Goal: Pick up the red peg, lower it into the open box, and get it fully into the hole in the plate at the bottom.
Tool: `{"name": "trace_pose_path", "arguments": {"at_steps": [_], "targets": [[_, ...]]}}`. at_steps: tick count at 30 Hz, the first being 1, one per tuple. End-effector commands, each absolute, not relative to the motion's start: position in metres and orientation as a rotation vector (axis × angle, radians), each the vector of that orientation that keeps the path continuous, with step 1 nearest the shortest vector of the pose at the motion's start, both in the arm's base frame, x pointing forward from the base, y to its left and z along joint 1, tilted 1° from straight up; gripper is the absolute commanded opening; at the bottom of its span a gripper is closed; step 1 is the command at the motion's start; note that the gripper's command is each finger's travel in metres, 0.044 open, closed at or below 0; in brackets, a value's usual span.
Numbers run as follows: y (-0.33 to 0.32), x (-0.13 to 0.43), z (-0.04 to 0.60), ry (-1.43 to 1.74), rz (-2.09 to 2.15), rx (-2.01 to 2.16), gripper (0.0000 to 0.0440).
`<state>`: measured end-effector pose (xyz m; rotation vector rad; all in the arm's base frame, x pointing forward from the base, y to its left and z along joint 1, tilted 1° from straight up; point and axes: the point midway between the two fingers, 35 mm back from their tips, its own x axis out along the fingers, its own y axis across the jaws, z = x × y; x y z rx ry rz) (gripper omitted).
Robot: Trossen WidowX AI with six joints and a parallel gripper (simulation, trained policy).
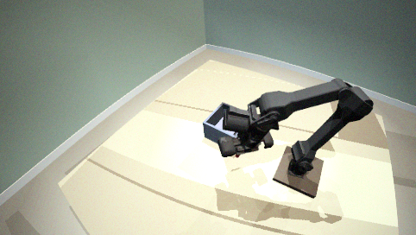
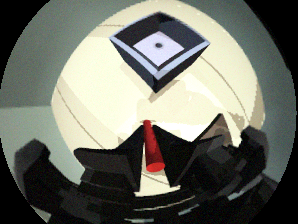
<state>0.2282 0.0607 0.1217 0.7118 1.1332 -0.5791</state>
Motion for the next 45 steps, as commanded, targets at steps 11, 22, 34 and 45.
{"name": "trace_pose_path", "arguments": {"at_steps": [11,22,34,45], "targets": [[0.012,0.26,0.157,1.021,-0.646,0.707,0.0],[-0.026,0.281,0.157,0.969,-0.717,0.732,0.0],[-0.06,0.301,0.145,0.936,-0.777,0.768,0.0002],[-0.081,0.316,0.13,0.961,-0.802,0.796,0.001]]}}
